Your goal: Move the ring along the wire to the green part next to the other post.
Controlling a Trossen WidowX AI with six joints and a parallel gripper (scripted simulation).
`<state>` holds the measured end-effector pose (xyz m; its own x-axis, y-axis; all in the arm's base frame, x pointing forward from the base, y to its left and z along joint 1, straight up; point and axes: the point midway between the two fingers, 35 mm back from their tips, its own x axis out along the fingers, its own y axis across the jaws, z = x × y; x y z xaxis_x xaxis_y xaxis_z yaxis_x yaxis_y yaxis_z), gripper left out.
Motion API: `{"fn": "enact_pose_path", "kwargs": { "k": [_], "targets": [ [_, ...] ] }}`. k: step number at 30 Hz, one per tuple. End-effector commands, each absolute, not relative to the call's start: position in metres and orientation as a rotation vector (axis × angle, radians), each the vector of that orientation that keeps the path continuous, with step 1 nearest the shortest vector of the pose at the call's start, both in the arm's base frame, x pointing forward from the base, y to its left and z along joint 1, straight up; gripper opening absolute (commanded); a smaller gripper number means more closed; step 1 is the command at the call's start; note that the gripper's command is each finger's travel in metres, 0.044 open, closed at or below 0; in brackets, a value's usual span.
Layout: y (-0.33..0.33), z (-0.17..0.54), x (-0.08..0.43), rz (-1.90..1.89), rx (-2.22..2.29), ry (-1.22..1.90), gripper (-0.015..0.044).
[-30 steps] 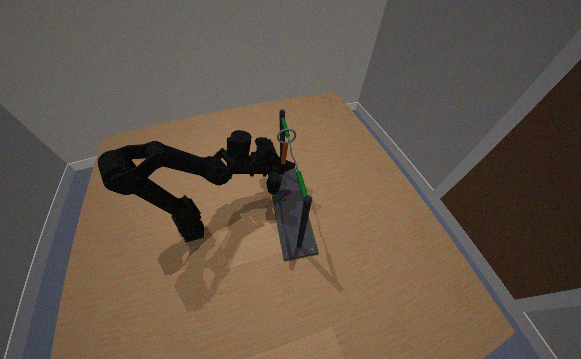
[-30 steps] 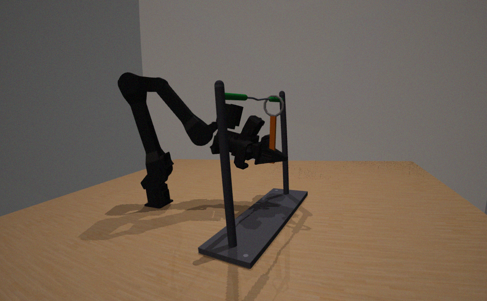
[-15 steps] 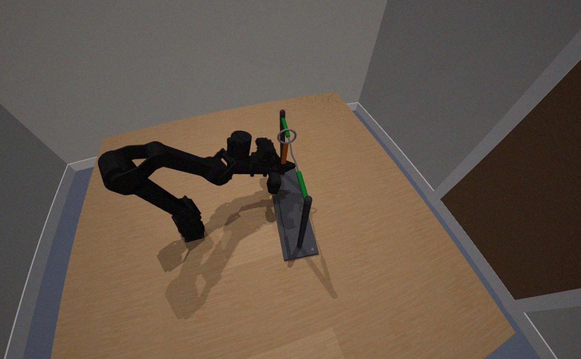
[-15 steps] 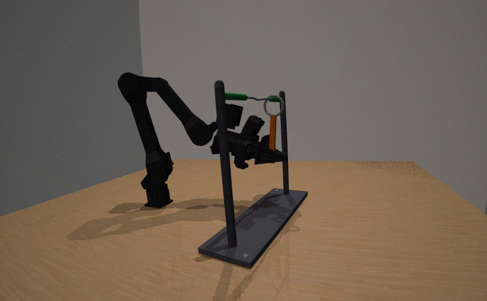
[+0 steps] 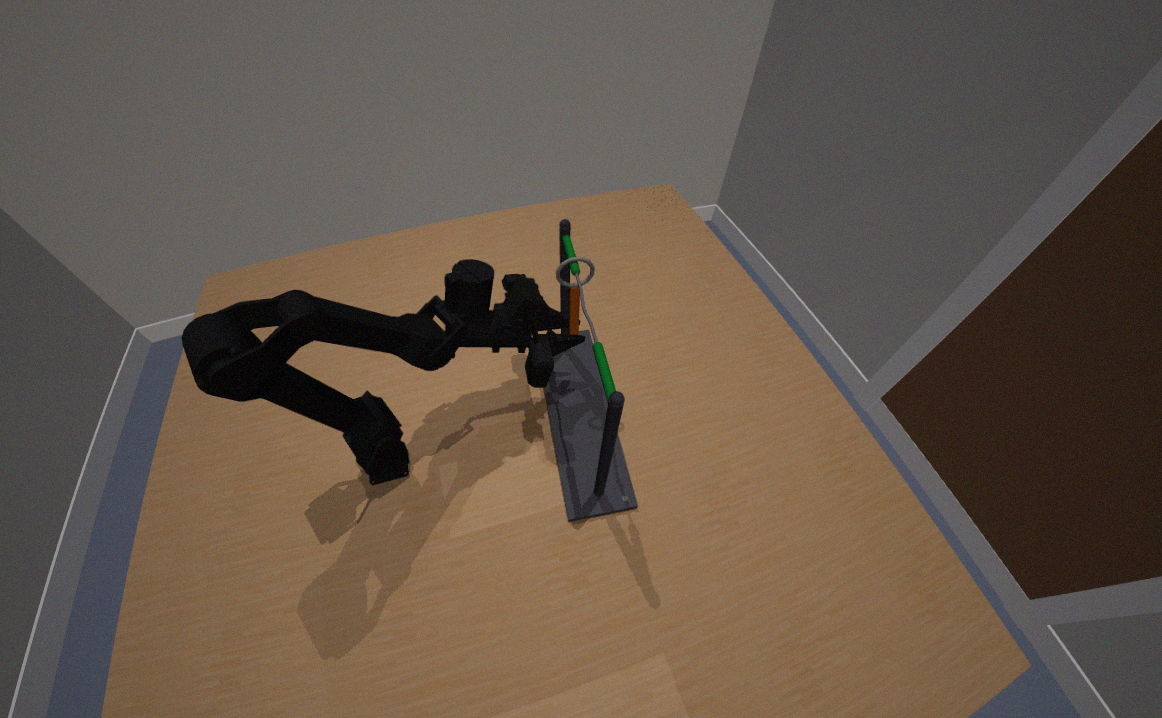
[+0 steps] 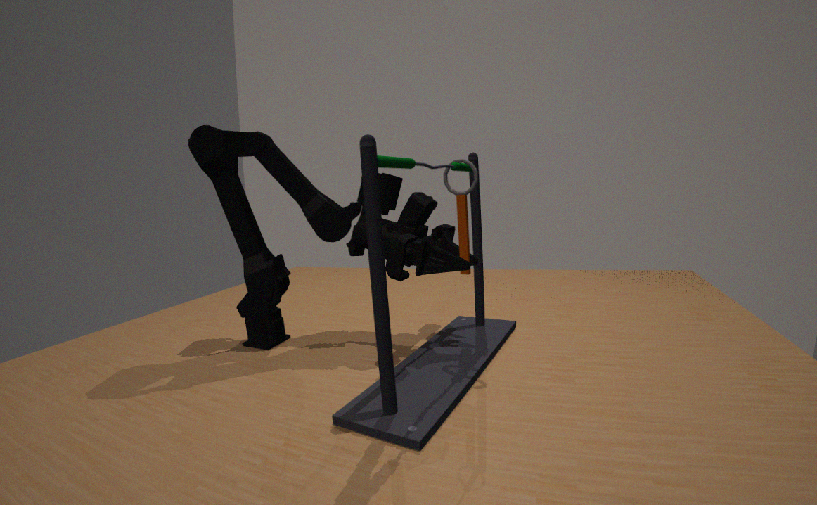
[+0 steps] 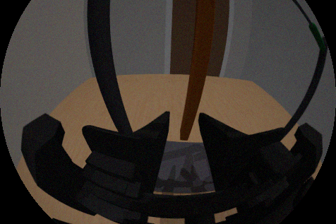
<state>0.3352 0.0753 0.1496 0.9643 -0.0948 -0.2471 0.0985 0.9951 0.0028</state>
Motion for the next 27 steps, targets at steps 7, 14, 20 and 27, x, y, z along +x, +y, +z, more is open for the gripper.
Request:
{"fn": "enact_pose_path", "kwargs": {
  "k": [7,14,20,27],
  "targets": [
    [0.076,0.157,0.311,-0.106,0.025,0.245,0.016],
    [0.077,0.159,0.3,-0.108,0.026,0.245,0.016],
    [0.077,0.159,0.3,-0.108,0.026,0.245,0.016],
    [0.077,0.159,0.3,-0.108,0.026,0.245,0.016]
  ]
}}
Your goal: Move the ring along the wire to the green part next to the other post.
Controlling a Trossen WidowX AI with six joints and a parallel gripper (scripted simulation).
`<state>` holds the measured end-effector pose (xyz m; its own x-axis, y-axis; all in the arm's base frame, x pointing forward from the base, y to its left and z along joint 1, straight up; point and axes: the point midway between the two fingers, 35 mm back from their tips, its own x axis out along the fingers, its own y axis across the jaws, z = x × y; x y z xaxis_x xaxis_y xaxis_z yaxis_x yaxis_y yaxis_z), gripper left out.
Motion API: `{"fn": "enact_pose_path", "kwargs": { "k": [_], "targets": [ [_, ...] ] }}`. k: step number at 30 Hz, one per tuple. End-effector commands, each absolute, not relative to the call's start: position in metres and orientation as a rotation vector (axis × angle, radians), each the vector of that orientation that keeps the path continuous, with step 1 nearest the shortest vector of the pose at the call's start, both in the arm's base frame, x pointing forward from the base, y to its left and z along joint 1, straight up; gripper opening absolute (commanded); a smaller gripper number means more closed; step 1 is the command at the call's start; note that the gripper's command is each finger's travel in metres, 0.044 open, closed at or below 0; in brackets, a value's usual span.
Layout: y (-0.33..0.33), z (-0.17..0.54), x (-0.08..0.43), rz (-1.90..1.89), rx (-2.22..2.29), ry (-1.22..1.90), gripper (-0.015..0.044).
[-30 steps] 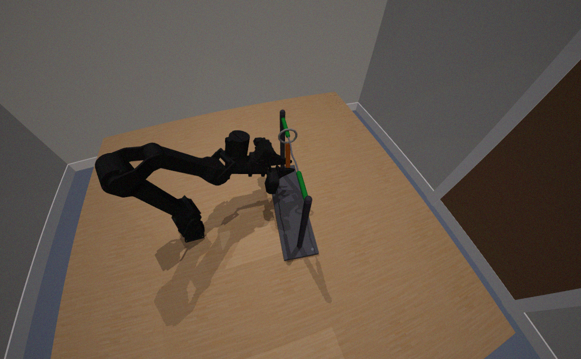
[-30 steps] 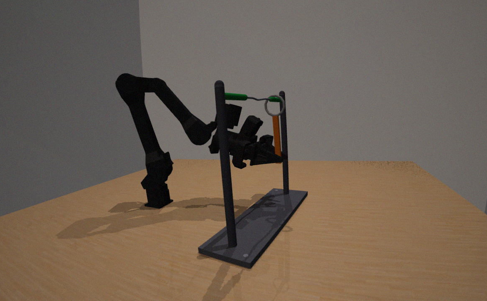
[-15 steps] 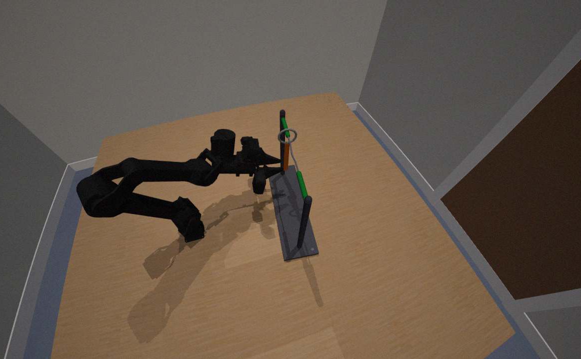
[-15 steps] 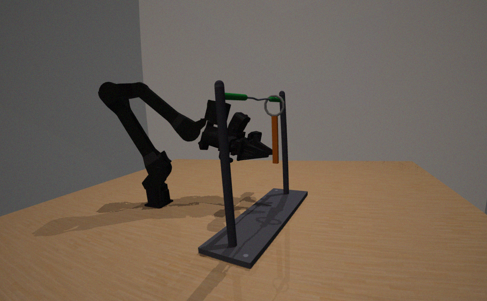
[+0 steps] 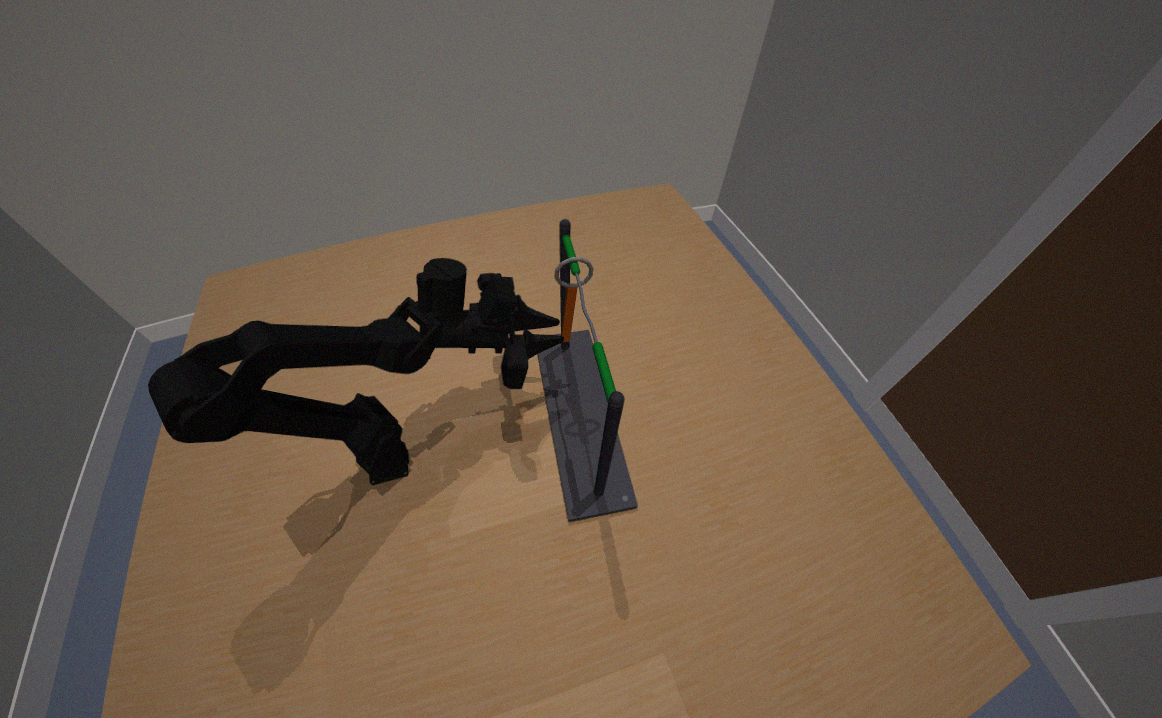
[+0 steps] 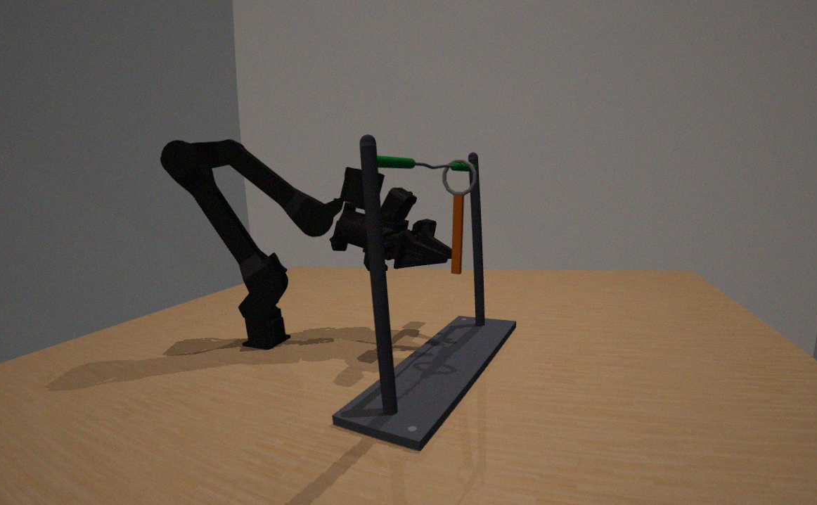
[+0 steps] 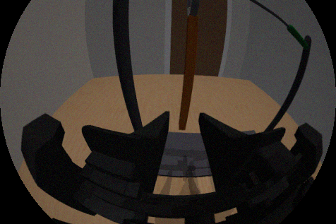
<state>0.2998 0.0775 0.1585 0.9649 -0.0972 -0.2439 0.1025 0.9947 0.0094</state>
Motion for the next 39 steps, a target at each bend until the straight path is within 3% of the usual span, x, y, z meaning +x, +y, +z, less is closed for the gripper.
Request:
{"fn": "enact_pose_path", "kwargs": {
  "k": [1,5,16,39],
  "targets": [
    [0.077,0.159,0.3,-0.108,0.026,0.245,0.016],
    [0.077,0.159,0.3,-0.108,0.026,0.245,0.016],
    [0.081,0.17,0.251,-0.101,0.022,0.248,0.044],
    [0.081,0.17,0.251,-0.101,0.022,0.248,0.044]
  ]
}}
